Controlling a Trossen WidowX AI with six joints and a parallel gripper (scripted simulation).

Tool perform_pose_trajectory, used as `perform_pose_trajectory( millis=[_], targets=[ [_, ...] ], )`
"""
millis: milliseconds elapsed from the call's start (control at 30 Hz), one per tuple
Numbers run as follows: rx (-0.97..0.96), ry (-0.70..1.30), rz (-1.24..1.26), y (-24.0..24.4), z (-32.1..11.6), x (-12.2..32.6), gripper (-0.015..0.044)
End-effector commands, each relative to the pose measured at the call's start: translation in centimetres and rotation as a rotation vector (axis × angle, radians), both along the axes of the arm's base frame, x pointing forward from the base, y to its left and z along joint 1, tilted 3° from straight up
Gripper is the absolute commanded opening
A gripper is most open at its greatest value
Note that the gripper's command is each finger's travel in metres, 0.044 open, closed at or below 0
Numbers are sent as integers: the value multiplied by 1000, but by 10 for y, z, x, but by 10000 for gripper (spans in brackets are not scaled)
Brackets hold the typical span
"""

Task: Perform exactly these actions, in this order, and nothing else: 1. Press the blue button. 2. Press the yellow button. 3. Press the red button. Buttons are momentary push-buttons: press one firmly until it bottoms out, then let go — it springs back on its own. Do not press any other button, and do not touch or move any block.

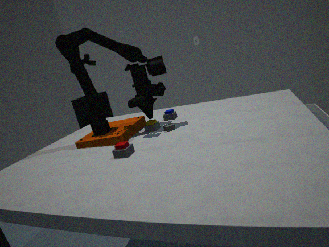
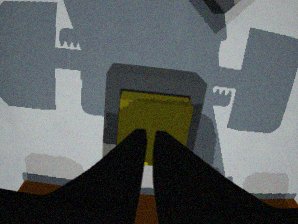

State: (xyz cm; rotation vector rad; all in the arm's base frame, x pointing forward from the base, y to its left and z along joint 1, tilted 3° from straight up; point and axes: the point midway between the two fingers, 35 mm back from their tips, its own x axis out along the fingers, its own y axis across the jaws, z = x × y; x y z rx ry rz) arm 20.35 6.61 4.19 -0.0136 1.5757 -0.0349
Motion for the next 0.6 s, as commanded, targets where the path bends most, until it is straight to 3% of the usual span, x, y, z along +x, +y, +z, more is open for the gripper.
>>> perform_pose_trajectory(
  millis=[0, 567],
  targets=[
    [-10, 13, 3, -2, -10, -2, 20],
    [-10, 13, 3, -2, -17, -3, 20]
  ],
)
